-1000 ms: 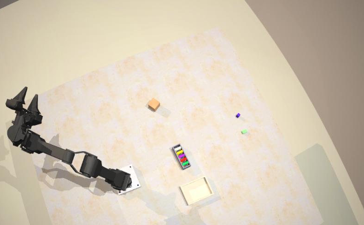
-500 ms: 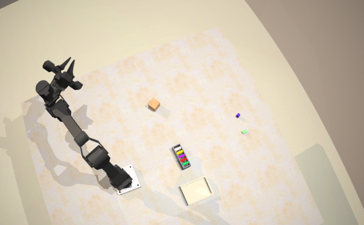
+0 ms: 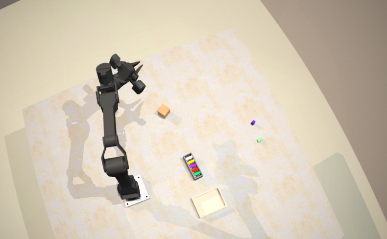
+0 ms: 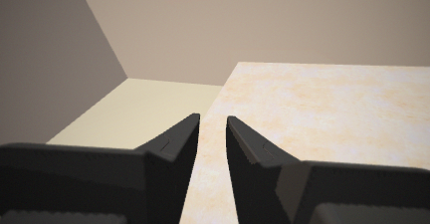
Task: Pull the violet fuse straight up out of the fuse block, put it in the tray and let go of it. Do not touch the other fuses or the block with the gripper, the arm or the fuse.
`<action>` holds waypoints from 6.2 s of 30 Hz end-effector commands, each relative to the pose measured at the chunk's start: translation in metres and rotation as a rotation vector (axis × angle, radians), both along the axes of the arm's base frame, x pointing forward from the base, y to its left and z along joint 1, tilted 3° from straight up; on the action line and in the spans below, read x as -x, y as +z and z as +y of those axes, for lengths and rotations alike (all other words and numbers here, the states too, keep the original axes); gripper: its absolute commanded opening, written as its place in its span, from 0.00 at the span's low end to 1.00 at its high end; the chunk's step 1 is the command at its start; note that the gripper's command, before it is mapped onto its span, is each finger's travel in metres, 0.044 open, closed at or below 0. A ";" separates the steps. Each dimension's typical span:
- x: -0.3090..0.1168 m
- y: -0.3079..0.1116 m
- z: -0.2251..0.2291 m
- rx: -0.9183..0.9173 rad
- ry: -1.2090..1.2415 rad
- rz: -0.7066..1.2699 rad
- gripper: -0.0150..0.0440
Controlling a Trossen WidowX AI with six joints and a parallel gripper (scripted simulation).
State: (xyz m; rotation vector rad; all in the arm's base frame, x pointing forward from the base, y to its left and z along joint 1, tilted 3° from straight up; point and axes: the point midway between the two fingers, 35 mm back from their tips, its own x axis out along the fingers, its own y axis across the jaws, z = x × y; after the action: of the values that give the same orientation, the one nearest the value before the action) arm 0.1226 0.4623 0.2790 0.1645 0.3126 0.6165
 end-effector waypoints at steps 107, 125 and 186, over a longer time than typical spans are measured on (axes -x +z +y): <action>-0.175 -0.225 -0.392 0.741 -0.182 1.054 0.32; -0.175 -0.221 -0.392 0.741 -0.182 1.054 0.25; -0.173 -0.191 -0.391 0.737 -0.181 1.057 0.25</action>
State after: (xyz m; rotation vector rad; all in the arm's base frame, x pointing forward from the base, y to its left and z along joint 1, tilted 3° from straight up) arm 0.2953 0.0702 0.0857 -0.2193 1.5020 0.1520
